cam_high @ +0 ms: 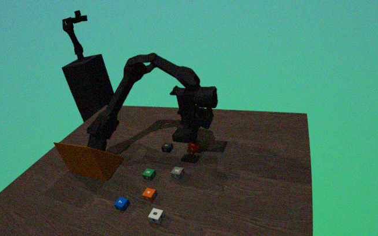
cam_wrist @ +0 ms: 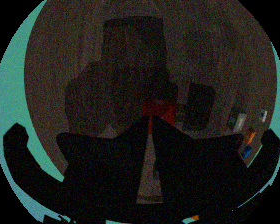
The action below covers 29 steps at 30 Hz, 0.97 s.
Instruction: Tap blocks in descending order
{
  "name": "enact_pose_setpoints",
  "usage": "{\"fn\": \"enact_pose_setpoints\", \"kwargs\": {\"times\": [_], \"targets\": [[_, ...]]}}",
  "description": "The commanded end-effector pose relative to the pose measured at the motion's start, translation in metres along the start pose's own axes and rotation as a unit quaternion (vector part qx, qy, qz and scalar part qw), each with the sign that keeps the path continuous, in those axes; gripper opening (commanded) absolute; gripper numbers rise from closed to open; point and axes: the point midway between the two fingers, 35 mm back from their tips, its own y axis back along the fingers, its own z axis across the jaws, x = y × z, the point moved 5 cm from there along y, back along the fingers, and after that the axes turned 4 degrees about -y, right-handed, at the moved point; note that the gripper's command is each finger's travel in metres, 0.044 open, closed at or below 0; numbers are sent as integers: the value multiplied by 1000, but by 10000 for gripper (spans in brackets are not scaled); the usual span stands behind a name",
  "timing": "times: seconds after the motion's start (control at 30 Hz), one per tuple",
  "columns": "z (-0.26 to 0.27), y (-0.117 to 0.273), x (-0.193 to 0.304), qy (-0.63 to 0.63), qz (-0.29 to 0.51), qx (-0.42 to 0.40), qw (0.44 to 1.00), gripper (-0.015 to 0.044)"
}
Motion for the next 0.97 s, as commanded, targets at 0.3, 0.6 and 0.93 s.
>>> {"fn": "enact_pose_setpoints", "kwargs": {"times": [0.3, 0.6, 0.93], "targets": [[1, 26, 1, -1, 2, -1, 1000, 20], [22, 90, 79, -59, -30, 2, 998, 230], [30, 106, 111, -68, -38, 4, 997, 400]]}}
